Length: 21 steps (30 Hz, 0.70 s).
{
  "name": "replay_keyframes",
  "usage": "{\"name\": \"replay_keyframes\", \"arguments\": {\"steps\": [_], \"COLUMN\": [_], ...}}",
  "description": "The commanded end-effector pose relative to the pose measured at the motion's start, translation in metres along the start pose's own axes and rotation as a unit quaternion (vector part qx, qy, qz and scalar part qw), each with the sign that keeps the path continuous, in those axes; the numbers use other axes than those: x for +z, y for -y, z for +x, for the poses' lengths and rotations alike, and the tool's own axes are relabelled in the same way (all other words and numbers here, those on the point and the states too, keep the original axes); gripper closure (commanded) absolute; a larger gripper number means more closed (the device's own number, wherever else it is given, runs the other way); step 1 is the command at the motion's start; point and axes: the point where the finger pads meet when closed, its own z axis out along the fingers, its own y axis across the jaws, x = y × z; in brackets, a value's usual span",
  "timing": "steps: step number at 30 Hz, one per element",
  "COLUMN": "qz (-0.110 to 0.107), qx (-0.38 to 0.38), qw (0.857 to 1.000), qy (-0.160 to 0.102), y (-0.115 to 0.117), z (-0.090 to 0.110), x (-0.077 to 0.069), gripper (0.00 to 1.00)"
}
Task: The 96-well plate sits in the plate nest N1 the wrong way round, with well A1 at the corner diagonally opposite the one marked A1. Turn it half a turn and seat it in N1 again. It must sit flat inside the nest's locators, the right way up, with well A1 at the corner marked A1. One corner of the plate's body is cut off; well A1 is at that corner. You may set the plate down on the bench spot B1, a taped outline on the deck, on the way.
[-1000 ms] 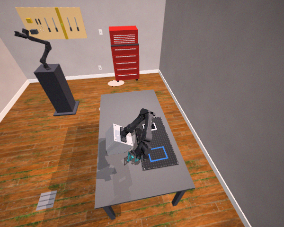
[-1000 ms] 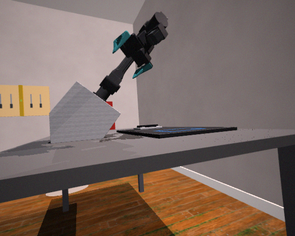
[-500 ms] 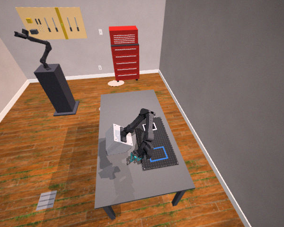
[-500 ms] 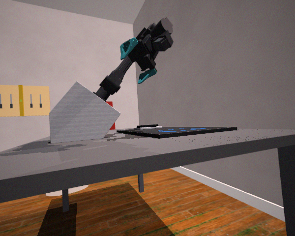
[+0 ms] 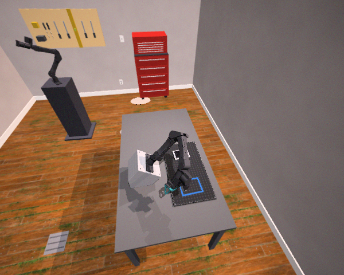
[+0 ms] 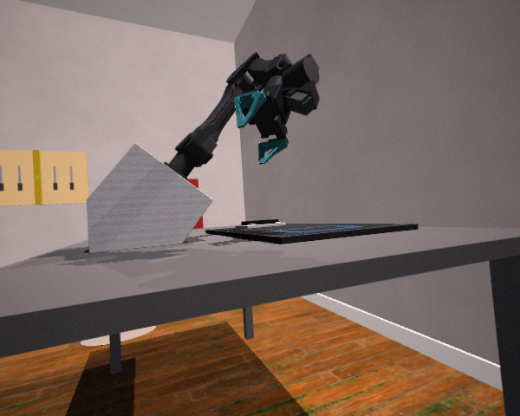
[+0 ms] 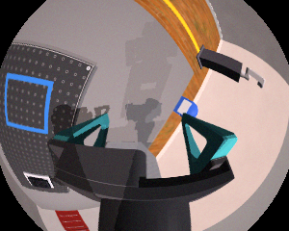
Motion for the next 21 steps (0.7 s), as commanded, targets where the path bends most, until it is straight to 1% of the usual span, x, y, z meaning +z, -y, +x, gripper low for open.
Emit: {"name": "replay_keyframes", "arguments": {"steps": [1,3,5,8,10,12,16,18,21], "qz": [0.001,0.001,-0.012,-0.014,-0.027,-0.027,-0.029,-0.042,-0.043], "qx": [0.000,0.000,-0.030,-0.033,-0.064,-0.064,-0.066,-0.097,-0.100], "qw": [1.000,1.000,0.999,0.999,0.998,0.998,0.997,0.994,0.994], "qy": [0.005,0.005,0.003,0.003,0.000,0.000,0.000,-0.003,-0.003], "y": [-0.010,-0.020,-0.030,-0.045,-0.054,-0.054,-0.073,-0.082,-0.096], "z": [-0.002,-0.002,-0.001,0.000,0.002,0.002,0.005,0.008,0.011], "x": [-0.008,-0.010,-0.013,-0.016,-0.019,-0.019,-0.024,-0.027,-0.032], "gripper": [0.00,0.00,0.00,0.00,0.00,0.00,0.00,0.00,0.00]}}
